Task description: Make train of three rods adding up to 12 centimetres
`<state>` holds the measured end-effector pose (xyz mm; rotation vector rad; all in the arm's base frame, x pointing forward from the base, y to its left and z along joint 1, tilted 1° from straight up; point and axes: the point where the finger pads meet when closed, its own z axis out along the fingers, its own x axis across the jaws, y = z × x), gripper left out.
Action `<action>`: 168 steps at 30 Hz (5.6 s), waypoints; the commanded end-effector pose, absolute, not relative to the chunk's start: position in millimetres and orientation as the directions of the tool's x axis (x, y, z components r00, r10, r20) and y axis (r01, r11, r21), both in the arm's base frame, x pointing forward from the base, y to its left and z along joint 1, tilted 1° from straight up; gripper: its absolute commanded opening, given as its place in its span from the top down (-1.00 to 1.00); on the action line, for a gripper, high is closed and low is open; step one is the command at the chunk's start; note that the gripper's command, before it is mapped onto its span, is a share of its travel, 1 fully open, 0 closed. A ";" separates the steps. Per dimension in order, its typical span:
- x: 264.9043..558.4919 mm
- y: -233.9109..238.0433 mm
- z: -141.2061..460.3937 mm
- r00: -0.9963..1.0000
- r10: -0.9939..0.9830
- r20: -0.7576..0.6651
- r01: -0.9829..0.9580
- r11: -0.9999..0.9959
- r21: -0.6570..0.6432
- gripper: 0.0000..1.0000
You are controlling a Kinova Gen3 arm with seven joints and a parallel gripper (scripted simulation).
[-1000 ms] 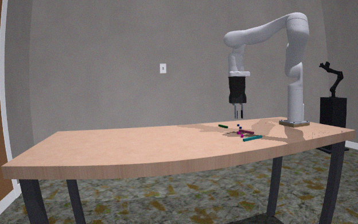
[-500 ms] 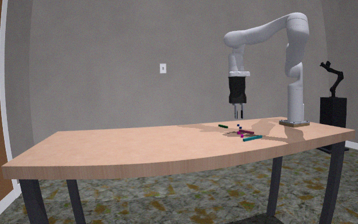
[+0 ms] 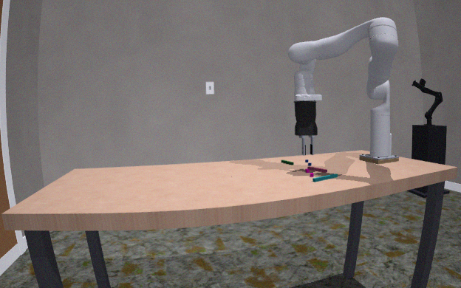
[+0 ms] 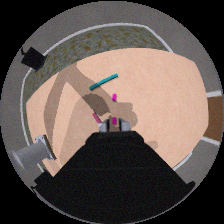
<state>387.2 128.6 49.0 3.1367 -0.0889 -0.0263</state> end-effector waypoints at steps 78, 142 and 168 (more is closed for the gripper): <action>387.3 130.0 7.0 0.998 -0.057 -0.017 -0.057 -0.998 0.005 -0.07; 387.0 129.9 -10.0 0.998 -0.057 -0.017 -0.057 -0.998 0.005 -0.07; 387.0 129.9 -10.0 0.998 -0.057 -0.017 -0.057 -0.998 0.005 0.52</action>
